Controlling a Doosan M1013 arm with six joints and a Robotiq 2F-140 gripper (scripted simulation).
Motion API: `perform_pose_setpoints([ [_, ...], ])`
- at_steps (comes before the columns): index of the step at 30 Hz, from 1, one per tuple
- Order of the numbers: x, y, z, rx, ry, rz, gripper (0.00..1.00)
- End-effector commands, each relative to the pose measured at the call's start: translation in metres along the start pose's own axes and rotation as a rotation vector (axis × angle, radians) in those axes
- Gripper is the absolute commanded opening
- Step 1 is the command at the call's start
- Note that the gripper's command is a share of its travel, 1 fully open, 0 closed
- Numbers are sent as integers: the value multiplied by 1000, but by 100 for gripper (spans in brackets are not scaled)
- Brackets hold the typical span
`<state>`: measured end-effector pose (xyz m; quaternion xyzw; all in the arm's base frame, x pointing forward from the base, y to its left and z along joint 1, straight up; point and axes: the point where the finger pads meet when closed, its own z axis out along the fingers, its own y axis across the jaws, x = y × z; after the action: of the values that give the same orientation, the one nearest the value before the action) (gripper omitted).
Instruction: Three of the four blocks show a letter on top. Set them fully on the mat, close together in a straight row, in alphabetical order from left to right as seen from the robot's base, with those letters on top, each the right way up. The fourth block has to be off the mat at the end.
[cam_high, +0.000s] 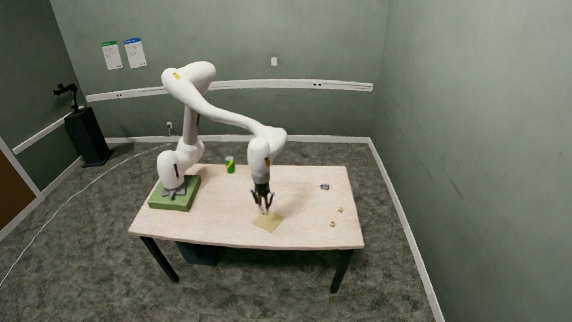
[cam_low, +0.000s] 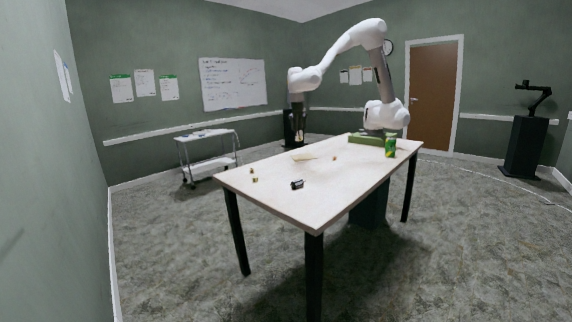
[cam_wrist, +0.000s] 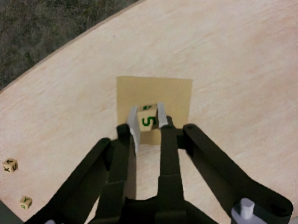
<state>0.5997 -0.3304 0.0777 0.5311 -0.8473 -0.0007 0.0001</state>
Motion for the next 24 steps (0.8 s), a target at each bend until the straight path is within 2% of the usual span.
perform_pose_setpoints([
  [1,0,0,-1,1,-2,-5,22],
  [18,0,0,5,1,-2,-6,22],
  [24,0,0,25,1,-2,-6,22],
])
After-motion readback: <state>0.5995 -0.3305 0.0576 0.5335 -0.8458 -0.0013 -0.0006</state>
